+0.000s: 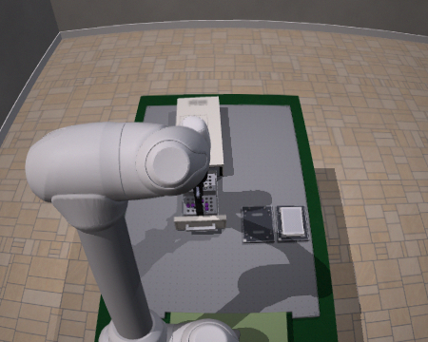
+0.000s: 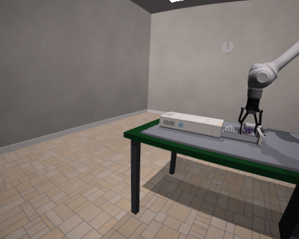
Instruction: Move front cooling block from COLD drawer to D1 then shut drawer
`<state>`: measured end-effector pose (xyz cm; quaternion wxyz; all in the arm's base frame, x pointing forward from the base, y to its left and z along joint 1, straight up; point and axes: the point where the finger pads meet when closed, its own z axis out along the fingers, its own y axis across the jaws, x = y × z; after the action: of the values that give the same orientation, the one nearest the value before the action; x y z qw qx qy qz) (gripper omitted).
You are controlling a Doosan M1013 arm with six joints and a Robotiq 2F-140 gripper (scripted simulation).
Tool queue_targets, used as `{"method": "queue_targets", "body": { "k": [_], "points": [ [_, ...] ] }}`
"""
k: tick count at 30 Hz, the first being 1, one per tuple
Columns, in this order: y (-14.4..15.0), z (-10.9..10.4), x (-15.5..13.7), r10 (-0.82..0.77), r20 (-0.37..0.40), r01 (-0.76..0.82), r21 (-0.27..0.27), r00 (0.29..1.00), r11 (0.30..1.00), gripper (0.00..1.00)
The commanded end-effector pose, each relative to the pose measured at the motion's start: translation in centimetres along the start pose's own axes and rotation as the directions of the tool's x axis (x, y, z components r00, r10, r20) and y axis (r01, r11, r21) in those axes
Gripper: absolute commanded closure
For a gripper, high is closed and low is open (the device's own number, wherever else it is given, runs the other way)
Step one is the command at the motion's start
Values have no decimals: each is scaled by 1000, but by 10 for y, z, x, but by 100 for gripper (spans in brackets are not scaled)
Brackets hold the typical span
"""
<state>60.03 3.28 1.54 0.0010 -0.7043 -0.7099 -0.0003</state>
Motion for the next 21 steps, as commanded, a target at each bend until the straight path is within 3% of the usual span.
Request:
{"method": "queue_targets", "body": {
  "k": [1, 21],
  "points": [
    [0, -1, 0, 0, 0, 0, -1, 1000, 1000, 87],
    [0, -1, 0, 0, 0, 0, -1, 1000, 1000, 90]
  ]
}}
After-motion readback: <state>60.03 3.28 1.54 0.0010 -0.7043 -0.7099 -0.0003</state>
